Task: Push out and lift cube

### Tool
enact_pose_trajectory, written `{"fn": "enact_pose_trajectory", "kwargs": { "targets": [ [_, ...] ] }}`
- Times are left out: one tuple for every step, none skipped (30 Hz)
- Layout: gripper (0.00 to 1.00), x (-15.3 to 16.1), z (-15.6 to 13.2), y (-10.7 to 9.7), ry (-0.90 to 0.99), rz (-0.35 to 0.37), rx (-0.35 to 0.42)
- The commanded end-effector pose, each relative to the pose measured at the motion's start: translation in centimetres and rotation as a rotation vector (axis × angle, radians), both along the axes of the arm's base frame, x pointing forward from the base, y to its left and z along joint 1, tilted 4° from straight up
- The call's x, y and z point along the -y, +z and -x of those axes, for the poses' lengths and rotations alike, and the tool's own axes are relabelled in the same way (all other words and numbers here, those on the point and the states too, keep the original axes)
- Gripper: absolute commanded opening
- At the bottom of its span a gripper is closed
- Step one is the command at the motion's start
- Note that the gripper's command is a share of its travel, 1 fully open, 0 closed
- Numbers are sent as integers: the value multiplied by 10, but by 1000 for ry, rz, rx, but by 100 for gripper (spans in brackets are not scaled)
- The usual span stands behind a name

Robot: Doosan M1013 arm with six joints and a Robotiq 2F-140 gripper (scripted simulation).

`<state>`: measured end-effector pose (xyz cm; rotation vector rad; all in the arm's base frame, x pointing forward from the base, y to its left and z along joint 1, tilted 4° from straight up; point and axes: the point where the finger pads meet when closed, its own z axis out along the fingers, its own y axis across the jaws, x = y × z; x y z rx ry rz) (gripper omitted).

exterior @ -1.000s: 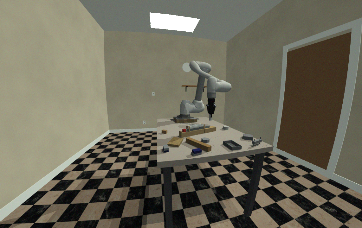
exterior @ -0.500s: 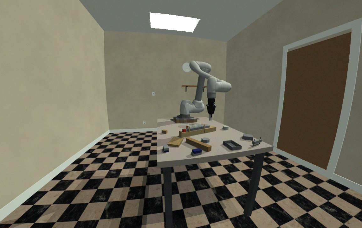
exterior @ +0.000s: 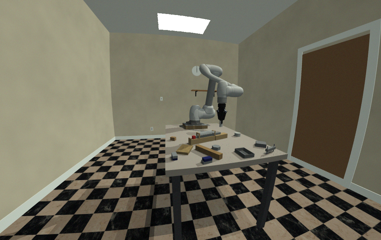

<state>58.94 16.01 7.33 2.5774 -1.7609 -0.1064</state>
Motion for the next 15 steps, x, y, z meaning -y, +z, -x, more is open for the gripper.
{"fn": "enact_pose_trajectory", "kwargs": {
  "targets": [
    [0,46,-30,-2,1,0,1],
    [0,68,-41,-3,1,0,1],
    [0,81,-46,-3,1,0,1],
    [0,96,-51,-4,1,0,1],
    [0,113,-56,-5,1,0,1],
    [0,129,-60,-5,1,0,1],
    [0,145,-64,-6,1,0,1],
    [0,162,-68,-7,1,0,0],
    [0,178,-73,-8,0,0,0],
    [0,194,-77,-9,0,0,0],
    [0,211,-82,-10,0,0,0],
    [25,227,-87,-10,0,0,0],
    [25,243,-92,-11,0,0,0],
    [25,243,-92,-11,0,0,0],
    [25,243,-92,-11,0,0,0]
  ]
}}
